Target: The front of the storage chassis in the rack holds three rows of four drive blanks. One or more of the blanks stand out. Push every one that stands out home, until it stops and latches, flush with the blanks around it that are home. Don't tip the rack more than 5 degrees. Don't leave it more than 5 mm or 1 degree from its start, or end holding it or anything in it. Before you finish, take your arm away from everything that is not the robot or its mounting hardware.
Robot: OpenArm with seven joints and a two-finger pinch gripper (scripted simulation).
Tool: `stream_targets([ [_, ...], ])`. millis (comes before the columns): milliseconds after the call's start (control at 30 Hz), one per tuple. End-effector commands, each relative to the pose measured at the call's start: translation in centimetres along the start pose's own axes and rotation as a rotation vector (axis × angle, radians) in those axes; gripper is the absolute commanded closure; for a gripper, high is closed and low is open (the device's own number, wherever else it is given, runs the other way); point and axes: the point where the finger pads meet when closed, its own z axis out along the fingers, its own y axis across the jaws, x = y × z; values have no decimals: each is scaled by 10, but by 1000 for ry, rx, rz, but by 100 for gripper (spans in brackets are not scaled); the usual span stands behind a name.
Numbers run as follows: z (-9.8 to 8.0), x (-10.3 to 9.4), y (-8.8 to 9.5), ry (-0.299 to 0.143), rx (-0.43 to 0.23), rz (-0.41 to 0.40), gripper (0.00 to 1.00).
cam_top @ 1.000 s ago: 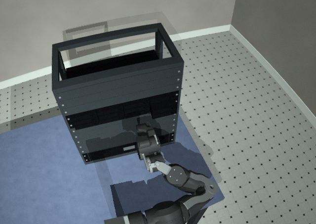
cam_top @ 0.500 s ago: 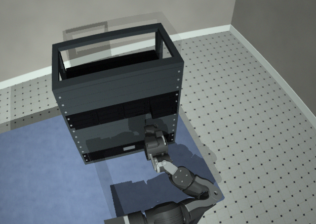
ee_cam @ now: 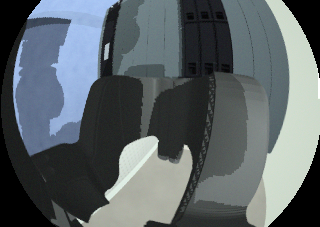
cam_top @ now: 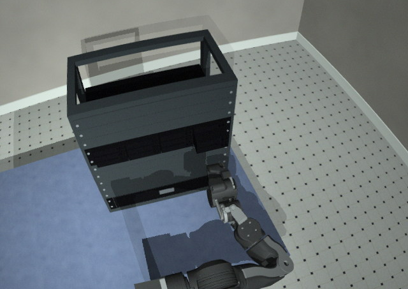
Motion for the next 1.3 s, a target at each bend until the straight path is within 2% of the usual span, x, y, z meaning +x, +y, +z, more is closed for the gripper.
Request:
stream_targets([
  [0, 0, -1, 4, 27, -29, -3, 100],
  [267, 1, -19, -6, 27, -30, -2, 100],
  [700, 6, -21, -6, 28, -34, -2, 100],
  [867, 18, -21, -5, 28, -34, -2, 100],
  [1200, 55, -19, -6, 28, -28, -2, 100],
  [1267, 55, -19, -6, 28, -28, -2, 100],
])
